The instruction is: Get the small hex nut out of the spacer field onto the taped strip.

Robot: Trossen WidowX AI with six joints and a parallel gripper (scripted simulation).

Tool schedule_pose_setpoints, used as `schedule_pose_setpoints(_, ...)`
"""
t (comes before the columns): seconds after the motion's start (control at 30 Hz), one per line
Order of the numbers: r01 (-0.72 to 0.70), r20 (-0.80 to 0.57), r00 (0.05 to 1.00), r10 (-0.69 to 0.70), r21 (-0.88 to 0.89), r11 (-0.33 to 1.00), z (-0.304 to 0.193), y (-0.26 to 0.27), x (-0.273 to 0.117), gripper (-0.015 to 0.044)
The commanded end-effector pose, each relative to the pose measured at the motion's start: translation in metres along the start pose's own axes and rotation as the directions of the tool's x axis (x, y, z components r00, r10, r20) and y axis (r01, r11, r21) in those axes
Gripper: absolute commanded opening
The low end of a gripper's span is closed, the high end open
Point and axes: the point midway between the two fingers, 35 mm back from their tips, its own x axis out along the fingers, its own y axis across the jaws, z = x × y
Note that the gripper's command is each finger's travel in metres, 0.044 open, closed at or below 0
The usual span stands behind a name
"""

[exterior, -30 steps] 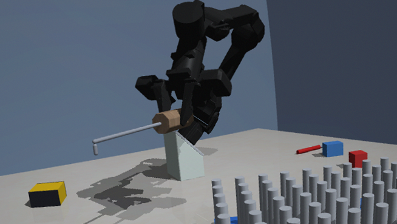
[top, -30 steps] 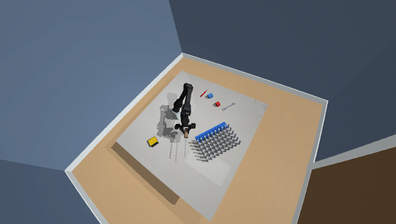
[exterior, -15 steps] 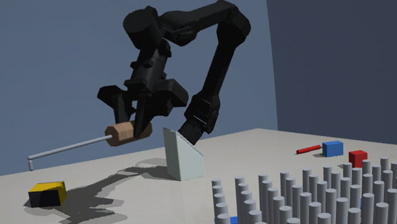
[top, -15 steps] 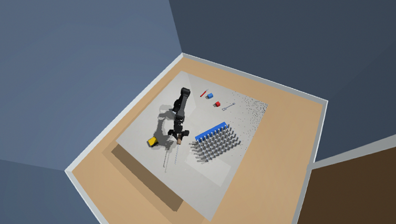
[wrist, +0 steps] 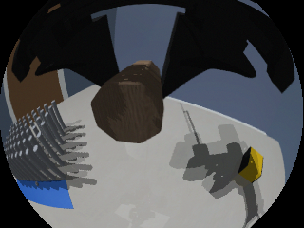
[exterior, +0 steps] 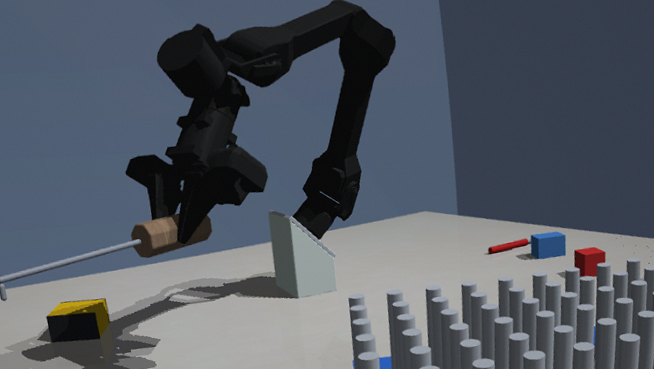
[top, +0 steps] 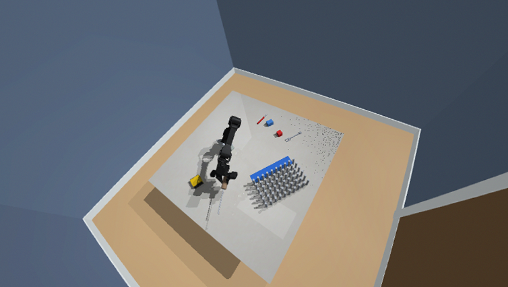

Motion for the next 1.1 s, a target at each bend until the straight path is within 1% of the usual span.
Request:
schedule_pose_setpoints(0.0, -0.002, -0.009, 1.000, 0.002, -0.006, 1.000, -0.002, 0.000, 0.003, 0.0000)
schedule_pose_setpoints(1.07, -0.002, -0.009, 1.000, 0.002, -0.006, 1.000, 0.015, -0.003, 0.042, 0.0000)
